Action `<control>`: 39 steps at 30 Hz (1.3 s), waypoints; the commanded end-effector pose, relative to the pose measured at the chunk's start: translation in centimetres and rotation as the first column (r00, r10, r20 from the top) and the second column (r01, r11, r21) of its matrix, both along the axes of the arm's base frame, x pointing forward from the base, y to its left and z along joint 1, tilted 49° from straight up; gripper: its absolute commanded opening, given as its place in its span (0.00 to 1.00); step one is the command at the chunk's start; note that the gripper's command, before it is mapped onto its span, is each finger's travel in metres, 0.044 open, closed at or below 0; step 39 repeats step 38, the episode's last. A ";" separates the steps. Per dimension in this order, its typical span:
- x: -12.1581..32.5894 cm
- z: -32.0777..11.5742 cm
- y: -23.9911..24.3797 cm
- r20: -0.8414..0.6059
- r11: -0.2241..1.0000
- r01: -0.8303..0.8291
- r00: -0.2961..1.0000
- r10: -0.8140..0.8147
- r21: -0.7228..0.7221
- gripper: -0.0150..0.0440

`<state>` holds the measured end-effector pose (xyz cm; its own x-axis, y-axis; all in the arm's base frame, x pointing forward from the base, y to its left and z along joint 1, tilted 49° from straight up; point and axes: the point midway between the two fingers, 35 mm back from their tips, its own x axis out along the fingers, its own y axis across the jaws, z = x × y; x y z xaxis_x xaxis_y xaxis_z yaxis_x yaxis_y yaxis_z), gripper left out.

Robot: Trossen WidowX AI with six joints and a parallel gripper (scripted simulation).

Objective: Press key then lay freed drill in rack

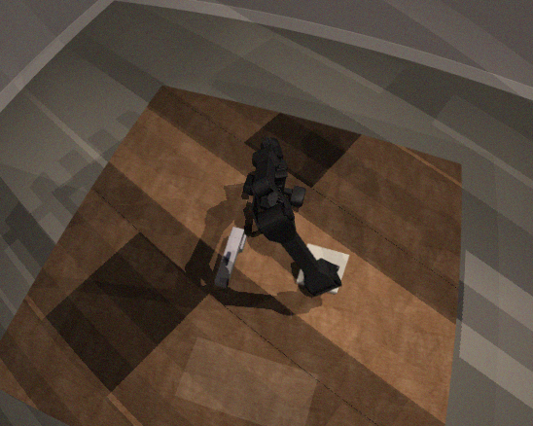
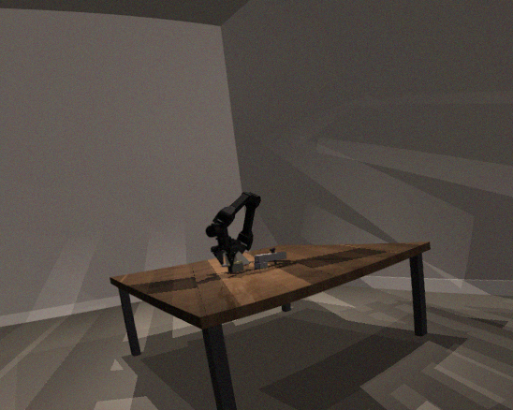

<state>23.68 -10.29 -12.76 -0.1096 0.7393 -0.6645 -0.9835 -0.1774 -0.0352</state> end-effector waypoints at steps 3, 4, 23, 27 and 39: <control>0.3 1.7 -2.1 0.004 1.000 -0.002 1.000 0.002 -0.007 1.00; 0.4 1.9 -2.4 0.004 1.000 -0.002 1.000 0.002 -0.007 1.00; 9.3 4.3 -0.6 0.235 0.979 -0.100 0.962 0.140 -0.176 1.00; 13.0 5.5 0.9 0.330 0.966 -0.112 0.925 0.188 -0.233 1.00; 22.4 11.0 7.8 0.593 0.933 -0.133 0.739 0.318 -0.335 1.00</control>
